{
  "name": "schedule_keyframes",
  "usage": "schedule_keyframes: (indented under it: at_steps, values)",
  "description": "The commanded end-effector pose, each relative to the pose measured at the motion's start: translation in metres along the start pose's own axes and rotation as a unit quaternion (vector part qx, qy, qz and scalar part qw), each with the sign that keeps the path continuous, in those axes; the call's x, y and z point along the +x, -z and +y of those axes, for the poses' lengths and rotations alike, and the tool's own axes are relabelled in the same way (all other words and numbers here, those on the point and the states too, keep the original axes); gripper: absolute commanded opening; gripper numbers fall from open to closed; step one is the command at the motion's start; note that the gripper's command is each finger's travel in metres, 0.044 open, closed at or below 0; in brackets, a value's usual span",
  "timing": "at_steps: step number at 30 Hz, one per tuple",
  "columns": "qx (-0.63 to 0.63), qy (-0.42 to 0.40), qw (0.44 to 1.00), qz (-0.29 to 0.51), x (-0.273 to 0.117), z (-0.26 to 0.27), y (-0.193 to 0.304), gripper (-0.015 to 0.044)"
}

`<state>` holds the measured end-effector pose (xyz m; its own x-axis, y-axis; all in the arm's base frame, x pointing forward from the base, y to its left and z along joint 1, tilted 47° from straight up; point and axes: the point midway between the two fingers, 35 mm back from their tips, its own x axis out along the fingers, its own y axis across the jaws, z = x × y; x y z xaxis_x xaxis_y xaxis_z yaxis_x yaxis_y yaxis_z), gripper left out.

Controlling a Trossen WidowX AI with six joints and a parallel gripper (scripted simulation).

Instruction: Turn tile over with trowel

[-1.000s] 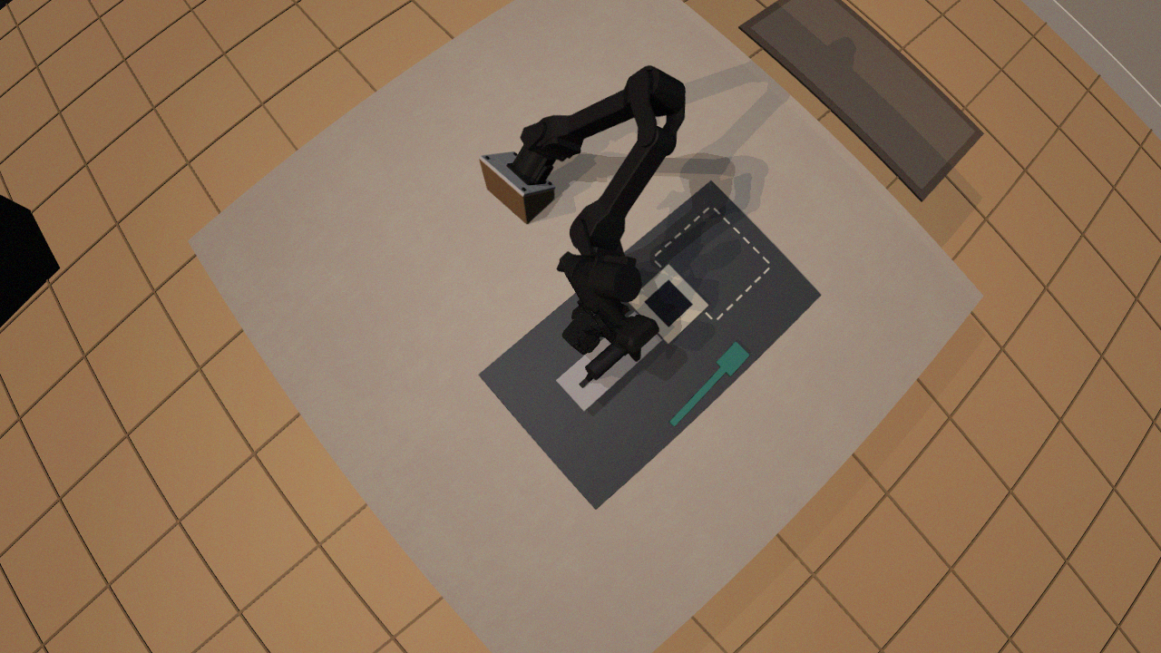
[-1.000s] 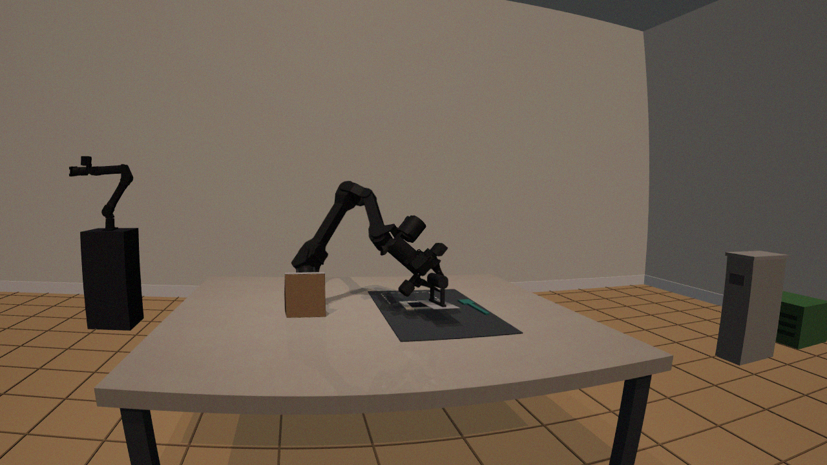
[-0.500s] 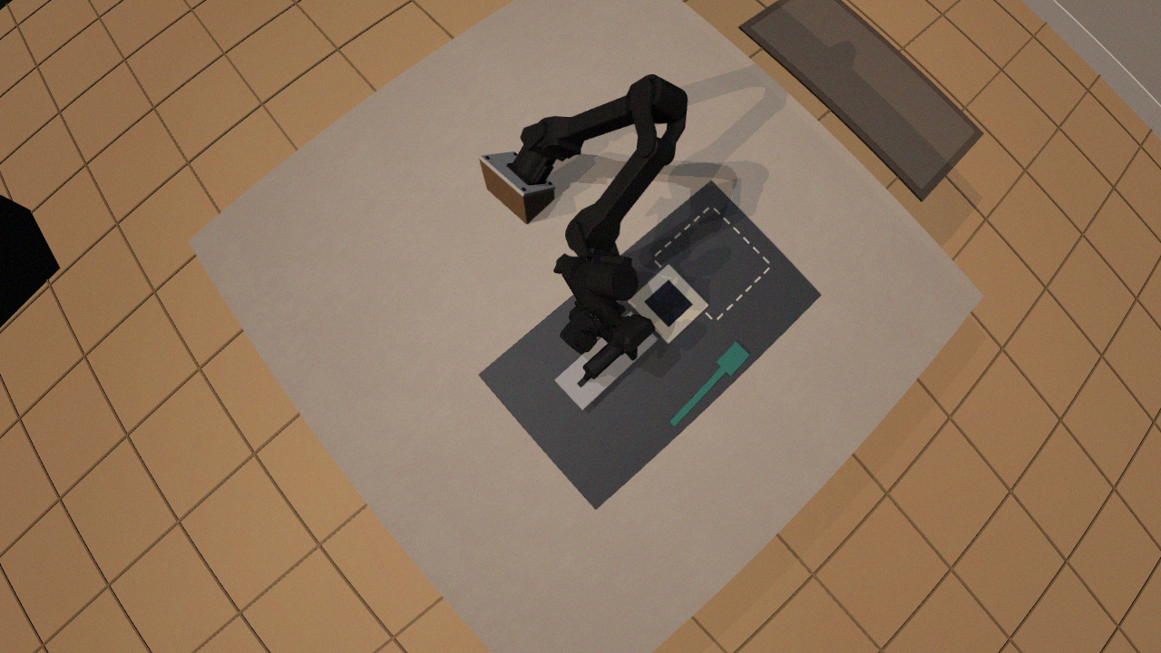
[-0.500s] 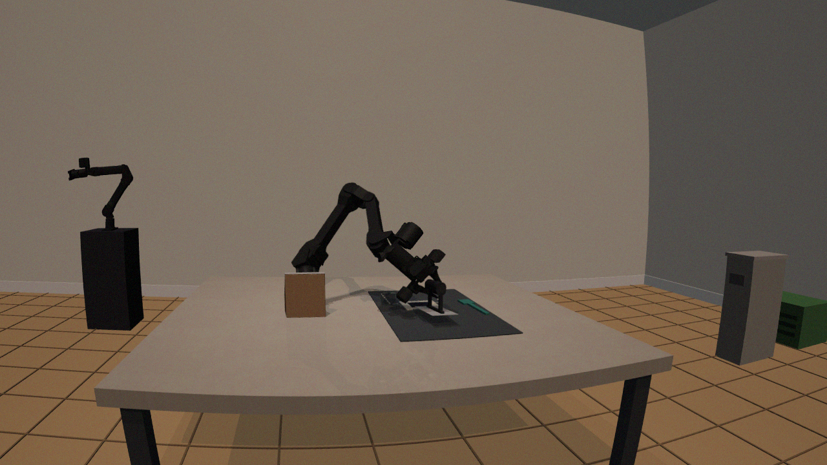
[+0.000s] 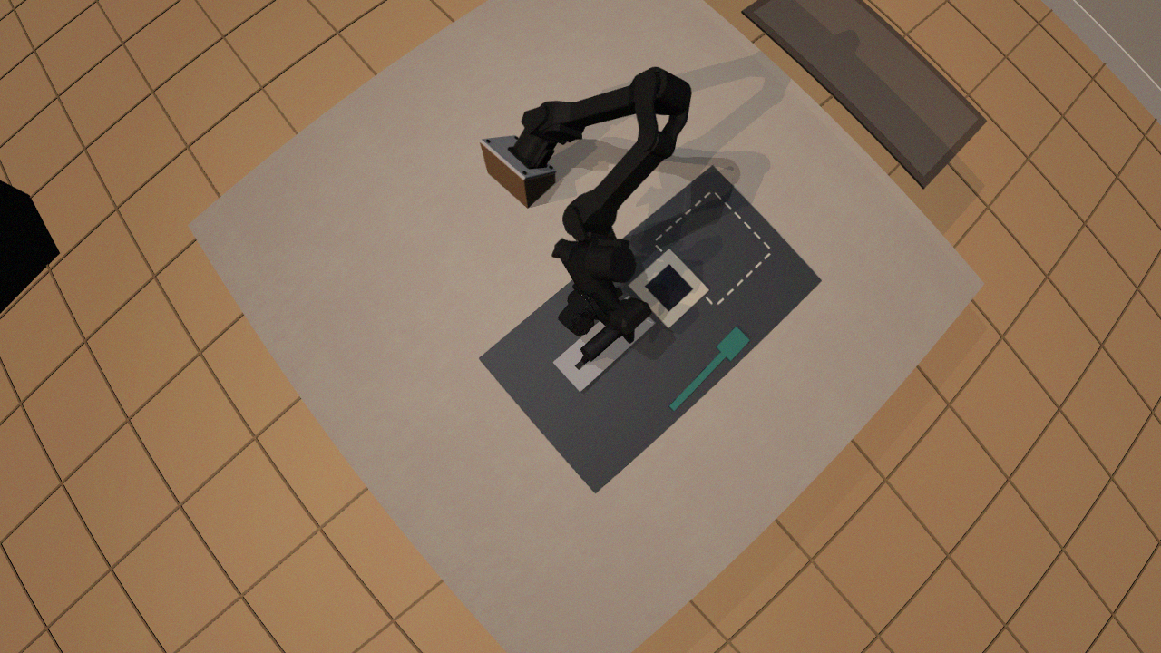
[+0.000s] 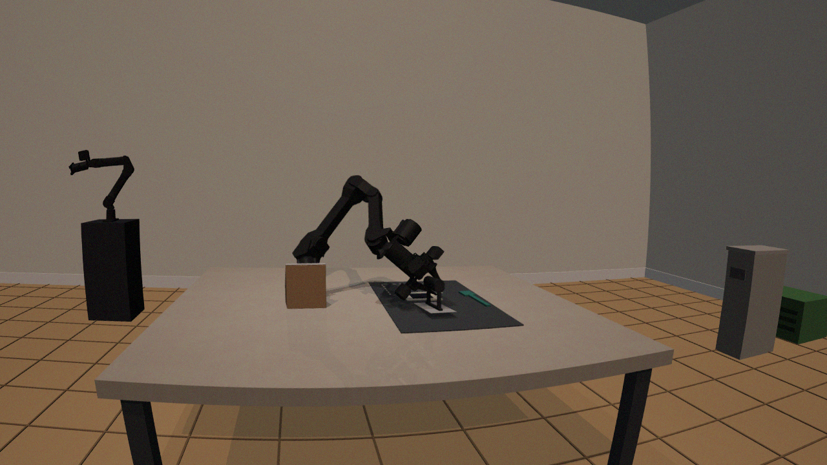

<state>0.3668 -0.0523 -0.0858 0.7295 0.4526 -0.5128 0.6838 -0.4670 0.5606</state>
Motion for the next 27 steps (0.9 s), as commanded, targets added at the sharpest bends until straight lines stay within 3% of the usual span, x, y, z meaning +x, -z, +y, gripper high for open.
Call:
schedule_keyframes:
  at_steps: [1,27]
  values:
    - [-0.001,-0.002,1.0,-0.003,0.0,0.001,0.003,0.0]
    - [0.0,-0.001,1.0,-0.002,-0.002,0.004,0.046,0.0]
